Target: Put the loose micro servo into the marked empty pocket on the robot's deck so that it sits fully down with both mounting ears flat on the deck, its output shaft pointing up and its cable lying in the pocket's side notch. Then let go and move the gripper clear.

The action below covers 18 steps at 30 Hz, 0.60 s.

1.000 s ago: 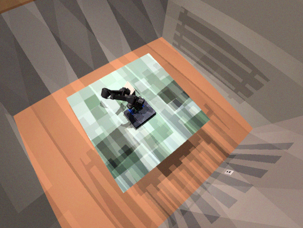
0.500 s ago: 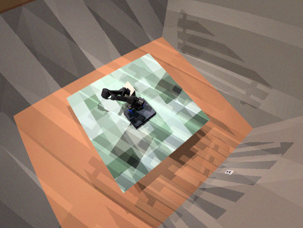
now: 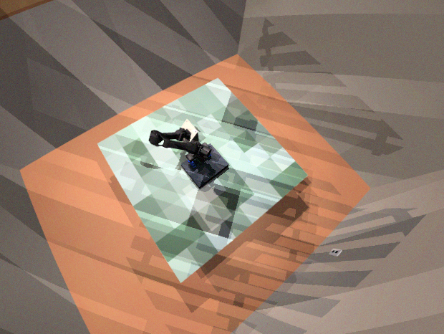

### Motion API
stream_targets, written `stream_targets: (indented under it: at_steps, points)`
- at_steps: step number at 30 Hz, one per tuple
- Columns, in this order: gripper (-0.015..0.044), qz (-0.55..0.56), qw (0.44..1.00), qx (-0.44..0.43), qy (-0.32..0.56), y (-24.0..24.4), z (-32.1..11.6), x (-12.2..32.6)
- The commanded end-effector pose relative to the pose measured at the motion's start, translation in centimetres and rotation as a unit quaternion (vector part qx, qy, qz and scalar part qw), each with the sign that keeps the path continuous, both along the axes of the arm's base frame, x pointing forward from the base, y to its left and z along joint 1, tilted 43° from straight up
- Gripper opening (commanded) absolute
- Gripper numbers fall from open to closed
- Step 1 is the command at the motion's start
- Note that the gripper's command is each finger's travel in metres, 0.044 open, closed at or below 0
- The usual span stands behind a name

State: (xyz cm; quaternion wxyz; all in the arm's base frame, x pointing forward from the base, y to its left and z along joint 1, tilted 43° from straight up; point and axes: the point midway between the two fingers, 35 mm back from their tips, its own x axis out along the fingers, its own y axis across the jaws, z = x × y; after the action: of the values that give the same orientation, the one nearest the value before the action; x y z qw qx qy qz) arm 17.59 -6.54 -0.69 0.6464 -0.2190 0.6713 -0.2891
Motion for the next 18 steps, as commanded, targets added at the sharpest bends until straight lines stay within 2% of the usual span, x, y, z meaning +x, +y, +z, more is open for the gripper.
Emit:
stream_targets:
  at_steps: [1,8,15,18]
  points:
    - [0.0000,0.003,1.000,-0.001,0.000,-0.26,-0.31,0.02]
    - [0.0000,0.003,1.000,-0.001,0.000,-0.58,-0.65,-0.02]
    - [0.0184,0.003,1.000,-0.001,0.000,-0.42,-0.50,-0.10]
    - [0.0187,0.003,1.000,-0.001,0.000,-0.29,-0.37,-0.07]
